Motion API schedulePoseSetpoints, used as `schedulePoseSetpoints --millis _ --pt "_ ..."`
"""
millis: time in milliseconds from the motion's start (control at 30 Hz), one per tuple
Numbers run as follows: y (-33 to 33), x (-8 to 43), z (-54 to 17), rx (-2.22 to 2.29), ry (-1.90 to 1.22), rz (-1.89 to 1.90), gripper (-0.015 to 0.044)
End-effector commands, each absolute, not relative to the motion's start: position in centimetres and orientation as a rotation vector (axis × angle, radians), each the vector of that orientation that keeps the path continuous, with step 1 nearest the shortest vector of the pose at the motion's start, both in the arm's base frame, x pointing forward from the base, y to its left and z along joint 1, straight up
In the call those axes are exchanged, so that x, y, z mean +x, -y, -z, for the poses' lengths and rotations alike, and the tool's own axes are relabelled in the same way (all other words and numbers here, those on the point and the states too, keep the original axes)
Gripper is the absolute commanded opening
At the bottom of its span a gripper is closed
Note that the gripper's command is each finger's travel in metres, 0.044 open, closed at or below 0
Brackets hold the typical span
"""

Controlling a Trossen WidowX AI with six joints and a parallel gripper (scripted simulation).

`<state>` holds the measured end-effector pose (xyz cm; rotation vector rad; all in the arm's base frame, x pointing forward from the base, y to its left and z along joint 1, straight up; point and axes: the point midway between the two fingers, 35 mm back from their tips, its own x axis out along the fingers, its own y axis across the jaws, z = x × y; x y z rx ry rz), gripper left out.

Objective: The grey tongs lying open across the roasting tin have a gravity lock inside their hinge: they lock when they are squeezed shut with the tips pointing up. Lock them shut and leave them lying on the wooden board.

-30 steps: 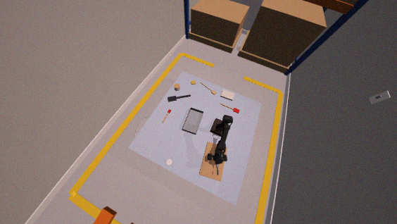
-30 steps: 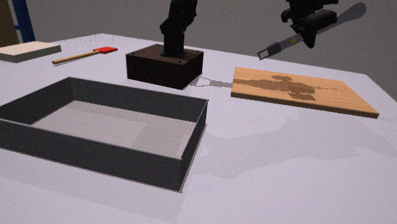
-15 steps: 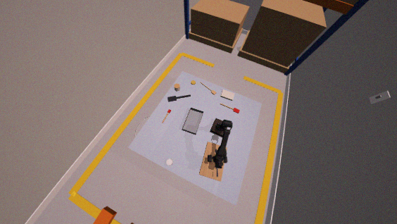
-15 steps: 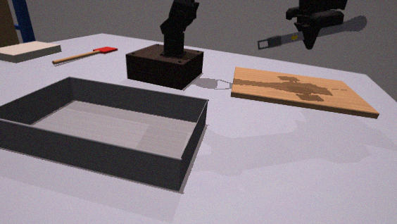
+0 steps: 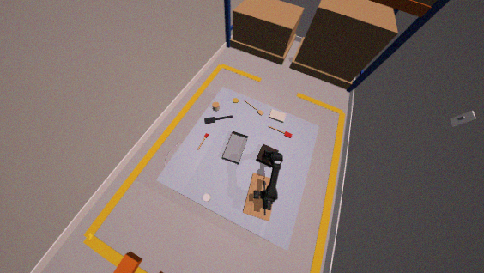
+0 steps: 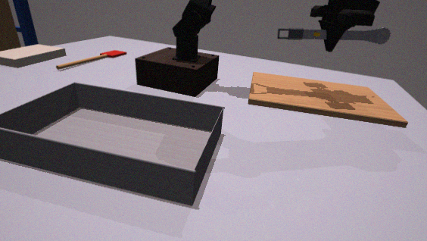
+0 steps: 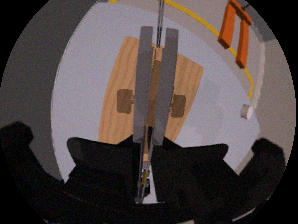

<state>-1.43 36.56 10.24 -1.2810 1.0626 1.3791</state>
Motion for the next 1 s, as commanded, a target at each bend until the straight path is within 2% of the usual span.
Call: schedulePoseSetpoints --millis 0,967 --pt "-36.5 -1.4 -10.5 -1.319 -1.081 -1.355 -0.0150" --pt "-36.9 -1.4 -7.5 -1.319 -1.081 -1.355 -0.0150"
